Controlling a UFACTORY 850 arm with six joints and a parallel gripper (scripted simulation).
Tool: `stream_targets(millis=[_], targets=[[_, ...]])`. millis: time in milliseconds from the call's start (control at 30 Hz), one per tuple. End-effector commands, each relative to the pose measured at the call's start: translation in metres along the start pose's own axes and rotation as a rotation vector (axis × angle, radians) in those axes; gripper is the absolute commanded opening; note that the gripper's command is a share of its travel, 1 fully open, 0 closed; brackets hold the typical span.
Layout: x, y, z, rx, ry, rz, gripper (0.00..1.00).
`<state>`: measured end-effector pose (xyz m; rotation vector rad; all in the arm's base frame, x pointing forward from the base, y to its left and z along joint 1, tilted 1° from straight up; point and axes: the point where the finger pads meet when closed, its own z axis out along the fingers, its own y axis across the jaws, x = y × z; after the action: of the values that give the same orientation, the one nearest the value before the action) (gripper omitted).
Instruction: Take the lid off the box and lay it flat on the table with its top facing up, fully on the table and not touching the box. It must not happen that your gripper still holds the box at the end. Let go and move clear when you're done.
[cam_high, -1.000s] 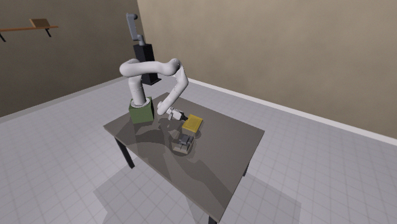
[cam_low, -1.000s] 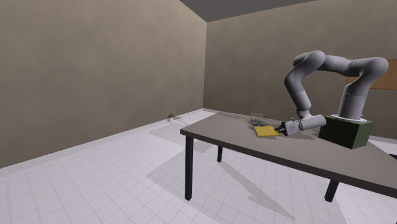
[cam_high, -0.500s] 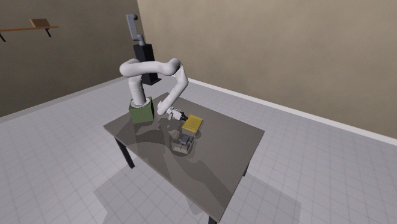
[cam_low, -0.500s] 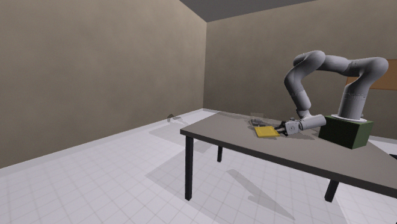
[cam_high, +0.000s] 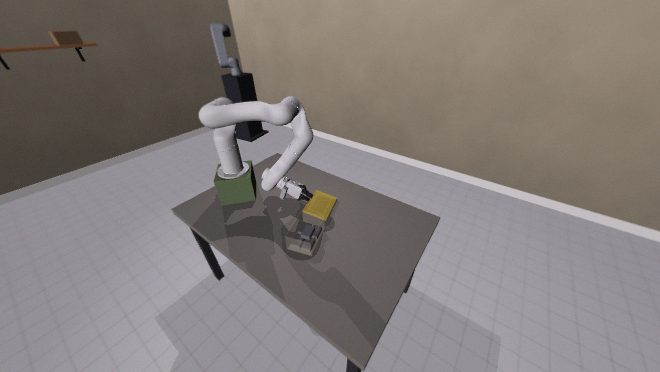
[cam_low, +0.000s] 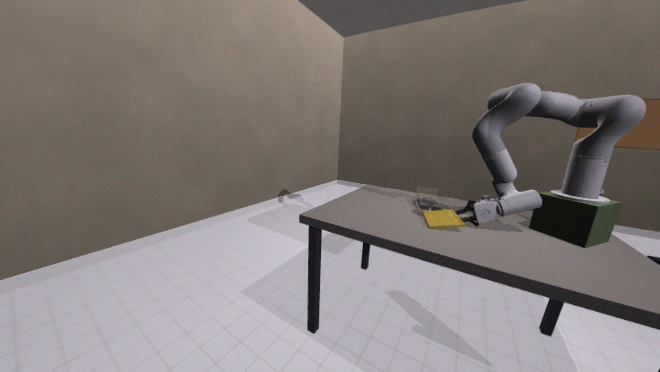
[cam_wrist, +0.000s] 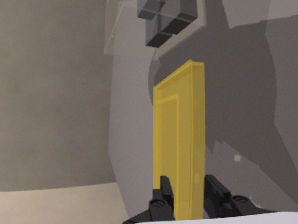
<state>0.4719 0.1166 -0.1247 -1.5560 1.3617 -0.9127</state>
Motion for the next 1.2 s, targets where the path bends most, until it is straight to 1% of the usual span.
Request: stream_targets(millis=[0, 100, 133, 467, 500, 767, 800, 1167], targets=[[-0.0001, -0.0016, 0.0001, 0.001, 0.000, 0.000, 0.36], [-0.0001, -0.0019, 0.0001, 0.001, 0.000, 0.000, 0.36], [-0.0001, -0.0020, 0.0001, 0.001, 0.000, 0.000, 0.40], [-0.0001, -0.0036, 0.0001, 0.001, 0.000, 0.000, 0.40], [-0.0001, -0.0036, 0.0001, 0.001, 0.000, 0.000, 0.44], [-0.0001, -0.0053, 0.0001, 0.001, 0.000, 0.000, 0.44], [-0.0001, -0.0053, 0.0001, 0.001, 0.000, 0.000, 0.48], [-0.0001, -0.0069, 0.0001, 0.001, 0.000, 0.000, 0.48]])
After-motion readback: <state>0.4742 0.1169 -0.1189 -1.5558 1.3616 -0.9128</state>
